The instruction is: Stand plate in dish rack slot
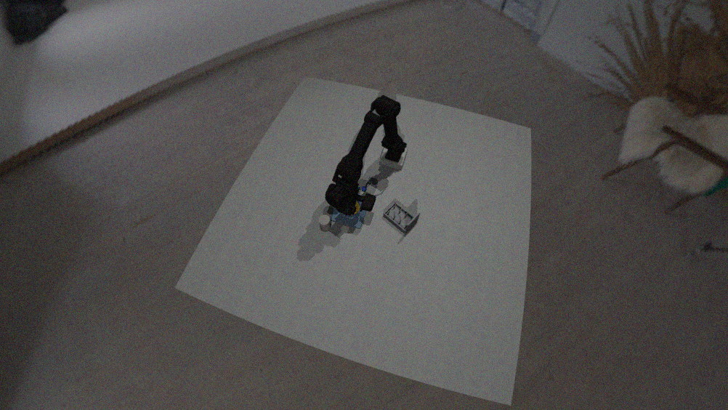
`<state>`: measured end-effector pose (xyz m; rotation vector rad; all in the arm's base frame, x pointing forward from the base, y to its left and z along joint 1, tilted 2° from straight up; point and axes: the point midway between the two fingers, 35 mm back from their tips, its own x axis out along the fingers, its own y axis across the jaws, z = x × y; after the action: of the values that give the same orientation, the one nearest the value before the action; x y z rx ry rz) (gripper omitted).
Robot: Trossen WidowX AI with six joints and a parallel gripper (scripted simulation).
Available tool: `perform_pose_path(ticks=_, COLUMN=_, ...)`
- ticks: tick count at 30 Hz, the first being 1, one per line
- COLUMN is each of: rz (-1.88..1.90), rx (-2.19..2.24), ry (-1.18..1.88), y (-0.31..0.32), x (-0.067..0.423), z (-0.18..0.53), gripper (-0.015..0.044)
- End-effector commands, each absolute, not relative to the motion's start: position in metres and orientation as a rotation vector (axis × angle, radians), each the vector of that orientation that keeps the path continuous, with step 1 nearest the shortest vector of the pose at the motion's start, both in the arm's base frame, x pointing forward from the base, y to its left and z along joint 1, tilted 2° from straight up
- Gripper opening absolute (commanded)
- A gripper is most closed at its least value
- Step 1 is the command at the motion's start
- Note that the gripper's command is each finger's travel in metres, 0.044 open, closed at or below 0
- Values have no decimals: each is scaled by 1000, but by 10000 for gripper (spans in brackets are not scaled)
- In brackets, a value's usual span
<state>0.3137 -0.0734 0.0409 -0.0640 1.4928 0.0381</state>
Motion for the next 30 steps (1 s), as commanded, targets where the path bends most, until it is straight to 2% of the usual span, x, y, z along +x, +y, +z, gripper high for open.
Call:
perform_pose_path(ticks=1, rz=43, rx=-59, ry=1503, y=-73, x=312, z=32, gripper=400)
perform_pose_path(ticks=5, rz=43, rx=-59, ry=1503, y=-73, x=312, z=28, gripper=400)
perform_pose_path(ticks=6, rz=43, rx=-59, ry=1503, y=-73, x=312, z=28, gripper=374)
perform_pose_path(ticks=8, rz=43, rx=-59, ry=1503, y=-73, x=312, z=28, gripper=360)
perform_pose_path(ticks=13, rz=43, rx=-59, ry=1503, y=-73, x=312, z=28, gripper=360)
perform_pose_path(ticks=24, rz=43, rx=-59, ry=1503, y=-73, x=312, z=28, gripper=287)
perform_pose_path(ticks=30, rz=43, rx=-59, ry=1502, y=-74, x=315, z=44, gripper=129)
